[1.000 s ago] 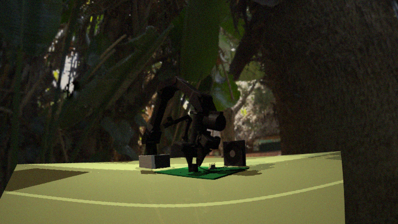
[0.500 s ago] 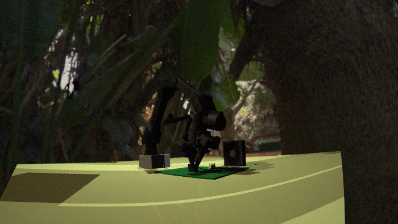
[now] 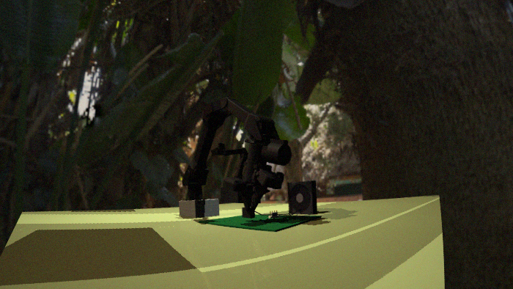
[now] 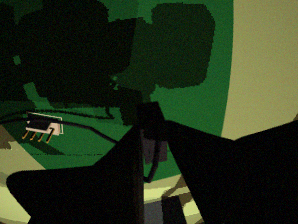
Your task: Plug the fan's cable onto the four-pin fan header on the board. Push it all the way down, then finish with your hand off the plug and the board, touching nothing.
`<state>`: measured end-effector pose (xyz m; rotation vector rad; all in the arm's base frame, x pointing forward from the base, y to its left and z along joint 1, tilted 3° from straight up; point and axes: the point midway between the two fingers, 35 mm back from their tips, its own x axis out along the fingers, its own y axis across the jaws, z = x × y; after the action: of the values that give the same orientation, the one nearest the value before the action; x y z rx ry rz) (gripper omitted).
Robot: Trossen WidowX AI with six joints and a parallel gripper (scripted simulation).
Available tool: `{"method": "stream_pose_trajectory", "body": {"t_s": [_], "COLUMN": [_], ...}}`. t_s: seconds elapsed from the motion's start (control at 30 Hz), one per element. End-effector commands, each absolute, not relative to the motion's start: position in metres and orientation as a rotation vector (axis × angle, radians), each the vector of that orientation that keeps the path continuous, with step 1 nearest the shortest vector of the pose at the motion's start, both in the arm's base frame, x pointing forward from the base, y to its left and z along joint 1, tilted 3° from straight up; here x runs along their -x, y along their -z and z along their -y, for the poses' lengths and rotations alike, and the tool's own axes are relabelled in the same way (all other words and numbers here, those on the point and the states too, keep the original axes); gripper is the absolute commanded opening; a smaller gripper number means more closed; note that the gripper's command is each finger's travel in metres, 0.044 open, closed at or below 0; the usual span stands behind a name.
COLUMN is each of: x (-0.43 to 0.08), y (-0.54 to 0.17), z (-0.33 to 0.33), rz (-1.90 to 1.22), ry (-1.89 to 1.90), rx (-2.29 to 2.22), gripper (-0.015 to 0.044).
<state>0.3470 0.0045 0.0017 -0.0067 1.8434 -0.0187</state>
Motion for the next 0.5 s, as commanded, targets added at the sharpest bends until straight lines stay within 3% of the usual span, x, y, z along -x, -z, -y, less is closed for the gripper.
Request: {"method": "stream_pose_trajectory", "body": {"t_s": [0.0,0.47], "x": [-0.352,-0.352], "y": [-0.020,-0.065], "z": [-0.005,-0.006], "rz": [-1.827,-1.827], "ry": [0.018,0.018], "rx": [0.004,0.002], "gripper": [0.0000,0.0000]}}
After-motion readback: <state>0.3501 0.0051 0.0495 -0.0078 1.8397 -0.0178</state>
